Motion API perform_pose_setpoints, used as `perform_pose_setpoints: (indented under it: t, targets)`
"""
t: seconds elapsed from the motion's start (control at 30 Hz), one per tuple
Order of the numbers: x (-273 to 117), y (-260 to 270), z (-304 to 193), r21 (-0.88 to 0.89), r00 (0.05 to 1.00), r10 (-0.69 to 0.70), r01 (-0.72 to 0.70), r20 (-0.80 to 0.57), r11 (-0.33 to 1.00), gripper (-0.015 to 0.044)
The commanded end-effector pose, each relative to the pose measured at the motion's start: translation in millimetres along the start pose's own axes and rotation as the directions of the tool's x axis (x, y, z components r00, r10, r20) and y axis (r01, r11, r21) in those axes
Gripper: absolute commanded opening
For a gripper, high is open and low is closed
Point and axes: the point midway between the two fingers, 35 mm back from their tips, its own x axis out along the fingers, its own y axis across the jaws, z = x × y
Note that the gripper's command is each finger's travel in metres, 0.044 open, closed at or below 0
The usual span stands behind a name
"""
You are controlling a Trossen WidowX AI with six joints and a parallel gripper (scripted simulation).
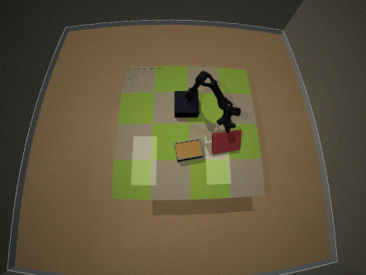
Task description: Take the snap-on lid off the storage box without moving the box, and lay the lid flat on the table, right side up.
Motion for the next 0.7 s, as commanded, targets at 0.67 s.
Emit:
perform_pose_setpoints:
  t: [0.67]
  targets:
    - [12.4,-15.1,0.6,-0.003,1.0,0.002,-0.002,0.001,1.0,0.0]
